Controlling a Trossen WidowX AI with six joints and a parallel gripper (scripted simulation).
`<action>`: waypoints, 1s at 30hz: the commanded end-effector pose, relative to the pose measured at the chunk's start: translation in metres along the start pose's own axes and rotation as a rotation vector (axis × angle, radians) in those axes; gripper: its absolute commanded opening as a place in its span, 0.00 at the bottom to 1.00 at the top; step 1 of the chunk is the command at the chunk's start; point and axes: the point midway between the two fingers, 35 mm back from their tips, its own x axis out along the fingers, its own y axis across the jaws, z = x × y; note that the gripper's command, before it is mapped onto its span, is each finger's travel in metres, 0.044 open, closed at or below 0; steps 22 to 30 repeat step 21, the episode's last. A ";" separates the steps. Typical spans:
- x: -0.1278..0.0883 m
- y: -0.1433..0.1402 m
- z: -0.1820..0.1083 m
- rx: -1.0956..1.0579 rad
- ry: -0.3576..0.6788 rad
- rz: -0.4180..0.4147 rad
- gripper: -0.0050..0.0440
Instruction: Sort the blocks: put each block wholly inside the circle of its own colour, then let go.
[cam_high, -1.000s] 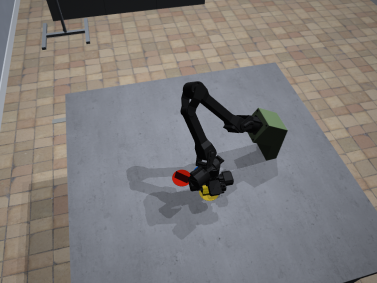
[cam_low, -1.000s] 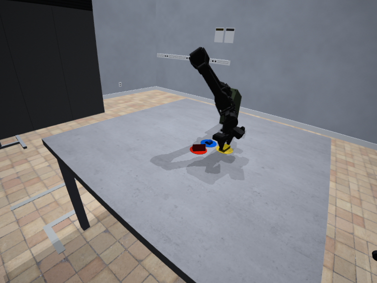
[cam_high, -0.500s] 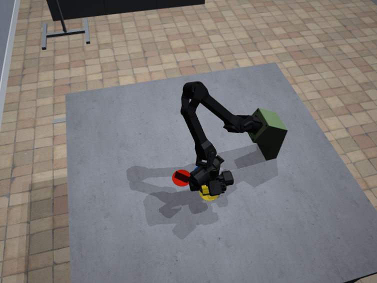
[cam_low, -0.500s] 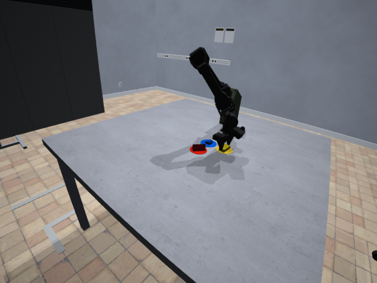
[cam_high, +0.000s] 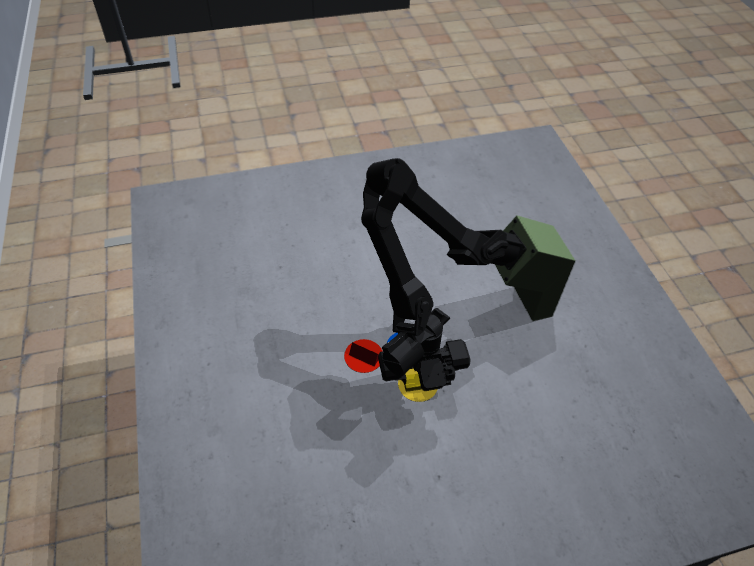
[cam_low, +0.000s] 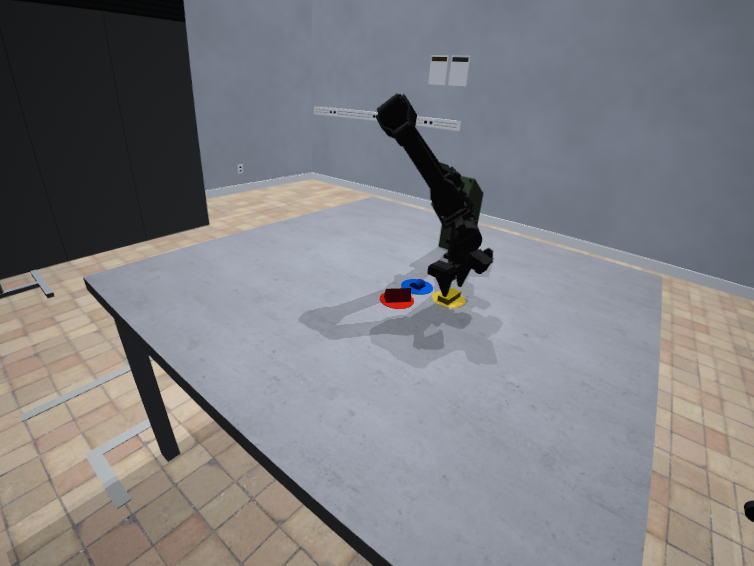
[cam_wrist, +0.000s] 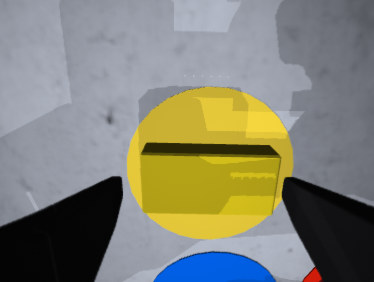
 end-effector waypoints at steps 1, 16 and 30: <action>-0.035 -0.013 0.015 0.067 -0.040 -0.029 0.84; -0.085 -0.010 0.010 0.064 -0.039 -0.025 0.84; -0.099 -0.009 0.003 0.041 -0.031 -0.027 0.84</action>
